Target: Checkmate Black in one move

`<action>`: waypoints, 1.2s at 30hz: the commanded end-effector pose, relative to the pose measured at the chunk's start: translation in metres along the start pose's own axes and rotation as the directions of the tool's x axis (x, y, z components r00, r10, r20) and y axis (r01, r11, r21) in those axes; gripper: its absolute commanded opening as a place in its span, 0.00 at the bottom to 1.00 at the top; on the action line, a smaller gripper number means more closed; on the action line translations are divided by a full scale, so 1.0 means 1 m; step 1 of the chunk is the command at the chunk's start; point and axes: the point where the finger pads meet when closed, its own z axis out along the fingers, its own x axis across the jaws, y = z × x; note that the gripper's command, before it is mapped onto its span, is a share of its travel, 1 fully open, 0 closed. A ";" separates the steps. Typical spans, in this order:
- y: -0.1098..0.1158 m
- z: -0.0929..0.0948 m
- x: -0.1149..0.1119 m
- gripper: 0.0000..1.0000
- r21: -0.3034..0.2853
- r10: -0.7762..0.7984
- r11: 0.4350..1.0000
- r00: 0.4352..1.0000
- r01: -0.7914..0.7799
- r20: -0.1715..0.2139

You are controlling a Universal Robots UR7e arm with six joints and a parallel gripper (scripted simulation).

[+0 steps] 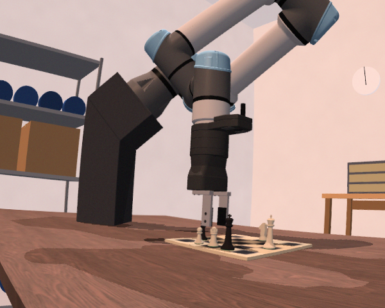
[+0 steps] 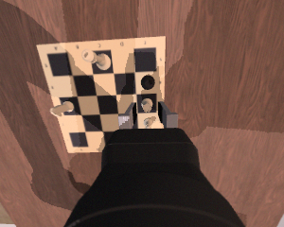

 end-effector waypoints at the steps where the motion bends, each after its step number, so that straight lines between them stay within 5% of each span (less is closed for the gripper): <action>1: 0.001 -0.022 0.000 0.73 0.000 0.001 1.000 1.000 -0.001 0.002; 13: 0.001 -0.056 0.000 0.73 0.000 0.001 1.000 1.000 -0.001 0.002; 24: 0.001 -0.062 0.000 0.73 0.000 0.000 1.000 1.000 0.000 0.001; 25: 0.000 -0.062 0.000 1.00 0.000 0.000 1.000 1.000 0.000 0.001; 36: 0.000 -0.062 0.000 1.00 0.000 -0.001 1.000 1.000 0.001 0.001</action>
